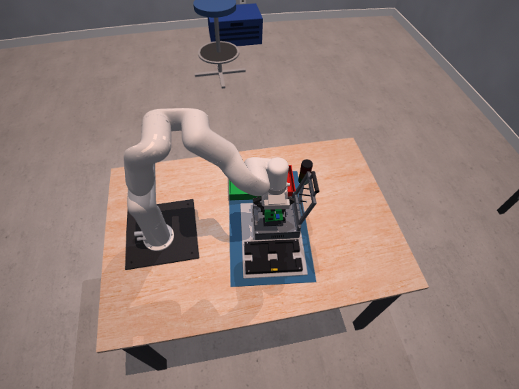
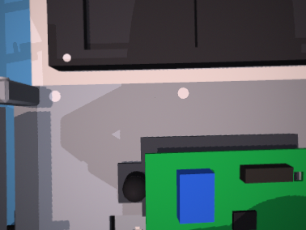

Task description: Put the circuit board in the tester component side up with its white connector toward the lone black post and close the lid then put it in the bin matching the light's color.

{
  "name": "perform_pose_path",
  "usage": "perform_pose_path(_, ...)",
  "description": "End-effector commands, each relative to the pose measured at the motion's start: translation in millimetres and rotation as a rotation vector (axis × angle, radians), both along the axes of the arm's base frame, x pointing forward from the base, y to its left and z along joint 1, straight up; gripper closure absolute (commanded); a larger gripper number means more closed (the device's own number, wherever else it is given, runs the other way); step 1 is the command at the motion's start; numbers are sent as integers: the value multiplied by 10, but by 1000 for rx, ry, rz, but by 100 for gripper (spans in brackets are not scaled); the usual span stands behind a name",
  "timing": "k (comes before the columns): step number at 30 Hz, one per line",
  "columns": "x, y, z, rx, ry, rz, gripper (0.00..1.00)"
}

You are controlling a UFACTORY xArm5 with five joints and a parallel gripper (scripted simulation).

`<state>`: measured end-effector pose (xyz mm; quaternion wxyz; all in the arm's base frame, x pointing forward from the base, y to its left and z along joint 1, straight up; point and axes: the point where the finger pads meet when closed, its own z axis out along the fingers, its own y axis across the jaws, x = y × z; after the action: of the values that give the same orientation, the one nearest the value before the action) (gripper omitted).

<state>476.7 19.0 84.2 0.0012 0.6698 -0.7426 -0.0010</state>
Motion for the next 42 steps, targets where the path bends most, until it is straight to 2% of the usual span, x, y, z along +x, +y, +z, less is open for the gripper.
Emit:
perform_pose_path(1, 7, 1, 6, 0, -4, 0, 21)
perform_pose_path(42, -26, 2, -52, 0, -4, 0, 21)
